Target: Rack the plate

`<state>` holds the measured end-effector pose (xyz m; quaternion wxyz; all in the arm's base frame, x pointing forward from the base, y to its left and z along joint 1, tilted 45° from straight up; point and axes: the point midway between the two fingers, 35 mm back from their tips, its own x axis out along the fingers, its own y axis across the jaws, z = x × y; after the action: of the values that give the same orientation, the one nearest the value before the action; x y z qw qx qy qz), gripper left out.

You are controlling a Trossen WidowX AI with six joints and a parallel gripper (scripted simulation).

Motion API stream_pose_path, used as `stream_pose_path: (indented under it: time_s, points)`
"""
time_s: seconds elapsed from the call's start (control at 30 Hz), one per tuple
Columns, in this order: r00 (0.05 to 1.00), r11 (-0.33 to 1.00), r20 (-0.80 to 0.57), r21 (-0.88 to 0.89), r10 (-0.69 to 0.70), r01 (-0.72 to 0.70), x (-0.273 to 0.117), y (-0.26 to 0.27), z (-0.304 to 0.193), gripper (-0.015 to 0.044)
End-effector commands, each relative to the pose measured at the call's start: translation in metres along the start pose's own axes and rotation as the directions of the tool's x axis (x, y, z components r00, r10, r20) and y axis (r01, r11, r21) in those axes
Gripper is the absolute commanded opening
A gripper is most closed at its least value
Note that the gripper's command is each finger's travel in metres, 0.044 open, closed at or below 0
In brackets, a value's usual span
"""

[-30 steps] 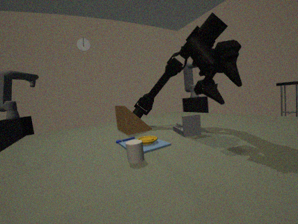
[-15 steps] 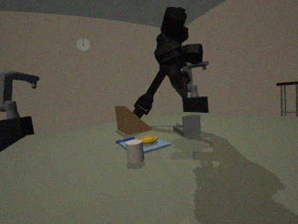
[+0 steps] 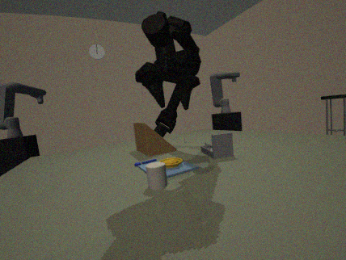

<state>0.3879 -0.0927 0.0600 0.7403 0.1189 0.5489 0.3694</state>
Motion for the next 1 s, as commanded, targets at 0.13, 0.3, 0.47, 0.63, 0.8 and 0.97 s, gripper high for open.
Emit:
stream_pose_path:
  time_s: [0.13, 0.3, 0.47, 0.63, 0.8, 0.97]
  points:
    - [0.991, 0.959, -0.057, 0.266, 0.120, -0.100, -0.017, 0.003, -0.049, 0.0400]
    - [0.988, 0.945, -0.061, 0.307, 0.142, -0.116, -0.021, 0.005, -0.056, 0.0400]
    - [0.988, 0.945, -0.061, 0.307, 0.142, -0.116, -0.021, 0.005, -0.056, 0.0400]
    - [0.984, 0.952, -0.116, 0.292, 0.134, -0.096, 0.020, 0.006, -0.058, 0.0400]
    - [0.972, 0.964, -0.204, 0.258, 0.114, -0.058, 0.089, 0.017, -0.072, 0.0400]
    - [0.972, 0.965, -0.208, 0.257, 0.113, -0.057, 0.090, 0.022, -0.074, 0.0400]
